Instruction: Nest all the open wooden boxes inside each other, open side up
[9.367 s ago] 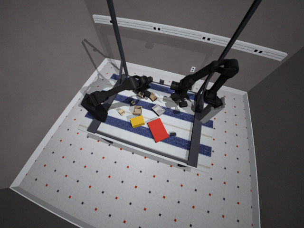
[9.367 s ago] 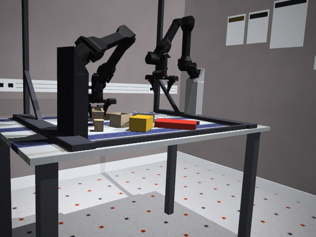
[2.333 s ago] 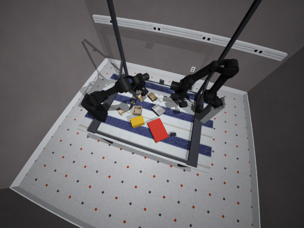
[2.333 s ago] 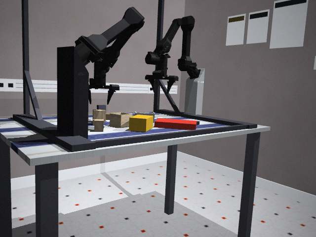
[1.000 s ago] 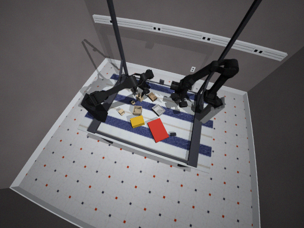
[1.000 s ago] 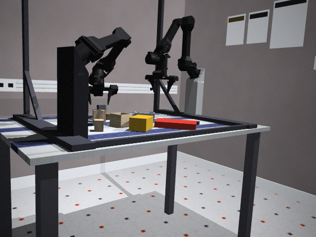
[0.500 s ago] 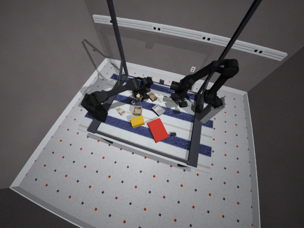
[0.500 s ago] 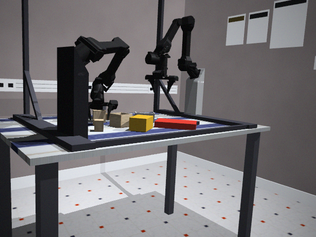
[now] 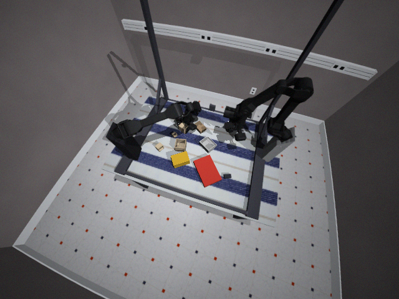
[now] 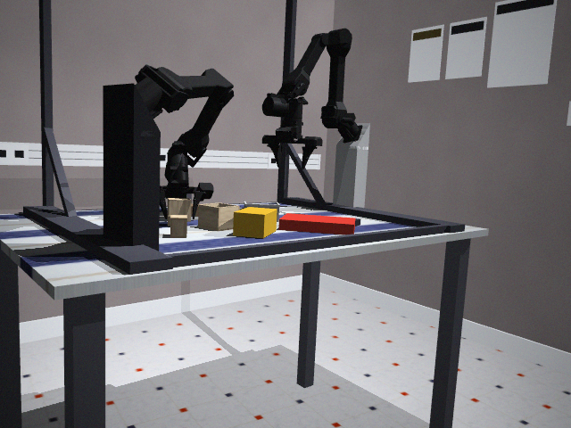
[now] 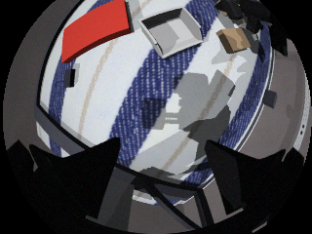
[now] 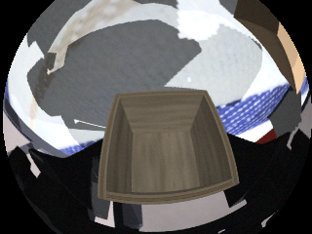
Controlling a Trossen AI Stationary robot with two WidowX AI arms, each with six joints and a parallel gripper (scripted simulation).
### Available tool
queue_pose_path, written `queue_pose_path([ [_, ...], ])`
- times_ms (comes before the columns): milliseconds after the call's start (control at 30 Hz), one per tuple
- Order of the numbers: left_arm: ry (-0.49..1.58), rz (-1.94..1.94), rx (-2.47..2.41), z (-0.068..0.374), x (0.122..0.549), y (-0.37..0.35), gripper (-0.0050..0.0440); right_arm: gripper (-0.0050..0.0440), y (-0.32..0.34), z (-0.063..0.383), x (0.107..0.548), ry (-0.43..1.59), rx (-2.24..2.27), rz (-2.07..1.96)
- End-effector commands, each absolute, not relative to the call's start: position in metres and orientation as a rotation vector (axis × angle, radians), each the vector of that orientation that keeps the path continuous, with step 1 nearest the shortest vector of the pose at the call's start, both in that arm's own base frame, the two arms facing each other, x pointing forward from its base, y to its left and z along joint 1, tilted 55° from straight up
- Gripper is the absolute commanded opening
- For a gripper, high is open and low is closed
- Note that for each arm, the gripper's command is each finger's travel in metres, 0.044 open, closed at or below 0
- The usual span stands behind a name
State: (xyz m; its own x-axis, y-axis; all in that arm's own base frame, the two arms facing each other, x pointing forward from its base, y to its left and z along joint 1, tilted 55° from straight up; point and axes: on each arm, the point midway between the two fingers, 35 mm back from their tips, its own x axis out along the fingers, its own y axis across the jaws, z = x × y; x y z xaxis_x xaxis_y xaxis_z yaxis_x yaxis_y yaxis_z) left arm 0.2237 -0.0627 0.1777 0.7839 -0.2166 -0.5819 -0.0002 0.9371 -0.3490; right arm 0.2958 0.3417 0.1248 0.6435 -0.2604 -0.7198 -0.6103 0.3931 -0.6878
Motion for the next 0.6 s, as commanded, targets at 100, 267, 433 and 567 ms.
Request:
queue_pose_path([
  [100,0.640,-0.125,-0.350,0.1844,0.2234,-0.0631,0.0400,0.0299,0.3436,0.1329,0.2955,0.878,-1.167,0.271],
  [267,0.640,-0.125,-0.350,0.1844,0.2234,-0.0631,0.0400,0.0279,0.3436,0.1329,0.2955,0.878,-1.167,0.271],
  [433,0.640,-0.125,-0.350,0.1844,0.2234,-0.0631,0.0400,0.0245,0.3436,0.1329,0.2955,0.878,-1.167,0.271],
  [567,0.640,-0.125,-0.350,0.1844,0.2234,-0.0631,0.0400,0.0239,0.3436,0.1329,0.2955,0.878,-1.167,0.271],
])
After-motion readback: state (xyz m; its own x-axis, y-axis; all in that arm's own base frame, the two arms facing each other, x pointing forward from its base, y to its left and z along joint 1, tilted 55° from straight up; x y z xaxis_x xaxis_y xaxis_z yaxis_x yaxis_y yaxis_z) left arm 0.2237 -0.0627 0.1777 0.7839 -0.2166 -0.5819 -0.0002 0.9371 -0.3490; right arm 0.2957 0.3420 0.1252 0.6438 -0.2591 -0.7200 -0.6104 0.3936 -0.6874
